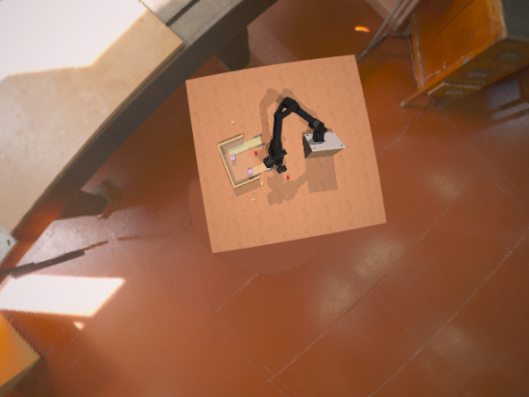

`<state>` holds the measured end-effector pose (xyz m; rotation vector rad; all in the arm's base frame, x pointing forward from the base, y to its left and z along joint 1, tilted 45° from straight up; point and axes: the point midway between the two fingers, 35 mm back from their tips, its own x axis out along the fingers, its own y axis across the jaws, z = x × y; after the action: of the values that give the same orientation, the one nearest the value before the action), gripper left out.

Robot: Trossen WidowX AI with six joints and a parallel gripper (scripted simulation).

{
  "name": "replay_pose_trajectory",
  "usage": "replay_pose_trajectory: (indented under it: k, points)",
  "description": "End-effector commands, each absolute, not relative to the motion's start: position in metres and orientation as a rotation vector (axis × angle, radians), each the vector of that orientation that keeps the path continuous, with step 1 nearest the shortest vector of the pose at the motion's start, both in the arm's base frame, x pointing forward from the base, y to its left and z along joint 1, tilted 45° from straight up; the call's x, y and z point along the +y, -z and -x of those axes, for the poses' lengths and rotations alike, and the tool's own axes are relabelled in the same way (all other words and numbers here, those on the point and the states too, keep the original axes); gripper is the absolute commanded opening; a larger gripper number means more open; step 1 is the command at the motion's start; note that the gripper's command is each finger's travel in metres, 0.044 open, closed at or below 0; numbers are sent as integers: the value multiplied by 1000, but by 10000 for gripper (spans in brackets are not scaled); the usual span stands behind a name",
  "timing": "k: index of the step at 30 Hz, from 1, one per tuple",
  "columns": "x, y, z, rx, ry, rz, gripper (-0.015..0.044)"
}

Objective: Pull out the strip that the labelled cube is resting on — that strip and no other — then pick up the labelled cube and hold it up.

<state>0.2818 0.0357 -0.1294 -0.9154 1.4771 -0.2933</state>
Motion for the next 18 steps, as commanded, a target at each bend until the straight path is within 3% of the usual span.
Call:
replay_pose_trajectory:
  k: [1,18]
  points:
    - [27,132,-267,1508,300,918,0]
    - [20,128,-246,1509,300,919,0]
